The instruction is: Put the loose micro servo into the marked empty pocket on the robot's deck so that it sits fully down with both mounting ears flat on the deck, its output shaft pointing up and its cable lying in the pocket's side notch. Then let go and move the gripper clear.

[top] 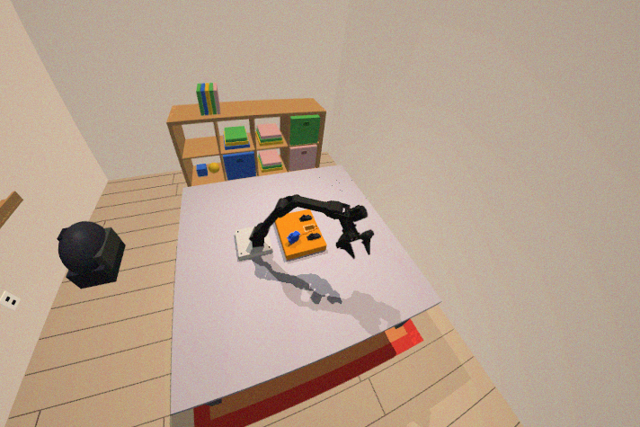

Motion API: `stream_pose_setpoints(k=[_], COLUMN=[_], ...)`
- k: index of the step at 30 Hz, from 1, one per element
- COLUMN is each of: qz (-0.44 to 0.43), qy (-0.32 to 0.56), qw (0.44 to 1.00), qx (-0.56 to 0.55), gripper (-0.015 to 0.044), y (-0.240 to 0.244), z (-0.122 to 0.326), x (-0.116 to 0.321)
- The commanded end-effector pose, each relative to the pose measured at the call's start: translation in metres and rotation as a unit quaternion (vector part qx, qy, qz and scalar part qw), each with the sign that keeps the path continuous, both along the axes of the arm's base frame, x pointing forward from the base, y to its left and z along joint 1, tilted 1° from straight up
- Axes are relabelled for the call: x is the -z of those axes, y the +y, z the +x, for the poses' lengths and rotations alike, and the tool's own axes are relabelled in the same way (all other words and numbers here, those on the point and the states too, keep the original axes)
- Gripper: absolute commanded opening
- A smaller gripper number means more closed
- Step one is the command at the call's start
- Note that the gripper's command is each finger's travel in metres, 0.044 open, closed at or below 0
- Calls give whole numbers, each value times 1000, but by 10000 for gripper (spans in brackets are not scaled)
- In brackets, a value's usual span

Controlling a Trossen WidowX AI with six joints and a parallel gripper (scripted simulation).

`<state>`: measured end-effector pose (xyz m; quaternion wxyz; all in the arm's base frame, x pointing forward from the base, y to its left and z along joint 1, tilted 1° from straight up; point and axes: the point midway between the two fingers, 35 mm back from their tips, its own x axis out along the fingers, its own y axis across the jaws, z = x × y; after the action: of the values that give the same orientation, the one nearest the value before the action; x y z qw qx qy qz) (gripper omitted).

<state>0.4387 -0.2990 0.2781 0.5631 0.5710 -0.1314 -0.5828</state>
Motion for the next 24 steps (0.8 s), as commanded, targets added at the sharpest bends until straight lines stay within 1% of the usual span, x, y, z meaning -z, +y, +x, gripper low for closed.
stream_pose_setpoints(k=[1,2,12,24], qz=[0,0,2,-1], qy=[2,6,121,260], qw=[1000,1000,987,932], qx=[-2,-6,-109,-253], gripper=[426,440,440,440], y=[1,2,33,75], z=[0,0,-7,-23], x=[0,1,14,32])
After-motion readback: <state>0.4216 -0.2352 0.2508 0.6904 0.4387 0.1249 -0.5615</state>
